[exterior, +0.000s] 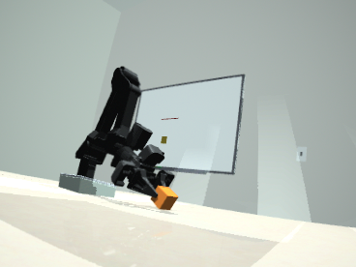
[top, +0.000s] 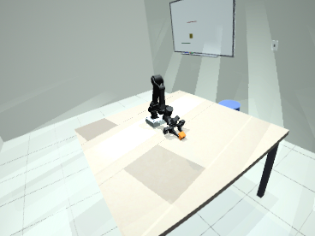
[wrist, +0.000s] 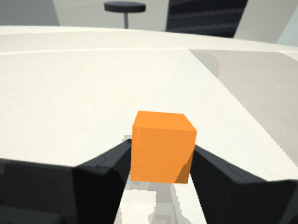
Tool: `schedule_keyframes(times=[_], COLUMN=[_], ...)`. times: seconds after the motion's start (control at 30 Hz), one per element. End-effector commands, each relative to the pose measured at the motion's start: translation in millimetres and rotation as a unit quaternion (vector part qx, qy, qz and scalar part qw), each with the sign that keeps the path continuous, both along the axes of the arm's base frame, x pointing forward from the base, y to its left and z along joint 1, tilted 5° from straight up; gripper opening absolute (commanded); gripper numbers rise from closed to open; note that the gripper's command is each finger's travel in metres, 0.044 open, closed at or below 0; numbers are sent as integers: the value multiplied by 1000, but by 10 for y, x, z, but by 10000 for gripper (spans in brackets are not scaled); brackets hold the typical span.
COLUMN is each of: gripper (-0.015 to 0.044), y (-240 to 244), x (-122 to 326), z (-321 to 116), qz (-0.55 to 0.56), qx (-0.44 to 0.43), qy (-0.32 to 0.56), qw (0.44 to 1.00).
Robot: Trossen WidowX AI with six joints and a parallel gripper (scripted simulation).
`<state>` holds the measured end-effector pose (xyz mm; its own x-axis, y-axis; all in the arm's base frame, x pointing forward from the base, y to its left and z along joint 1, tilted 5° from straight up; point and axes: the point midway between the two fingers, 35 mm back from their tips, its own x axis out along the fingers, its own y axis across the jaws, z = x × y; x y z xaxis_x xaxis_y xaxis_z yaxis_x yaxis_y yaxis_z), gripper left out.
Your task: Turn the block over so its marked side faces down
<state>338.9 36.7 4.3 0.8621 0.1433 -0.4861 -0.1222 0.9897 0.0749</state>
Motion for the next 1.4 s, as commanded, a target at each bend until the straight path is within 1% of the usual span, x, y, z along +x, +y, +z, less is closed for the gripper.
schedule_keyframes(times=[0.0, 0.23, 0.8, 1.37], gripper=[0, 0, 440, 440], y=[-9, -9, -9, -9], x=[-11, -11, -11, -11], z=[-19, -19, -19, -19], qz=[-4, -4, -4, -4], qx=[0, 0, 0, 0], qy=[2, 2, 2, 2], qw=[1000, 1000, 1000, 1000])
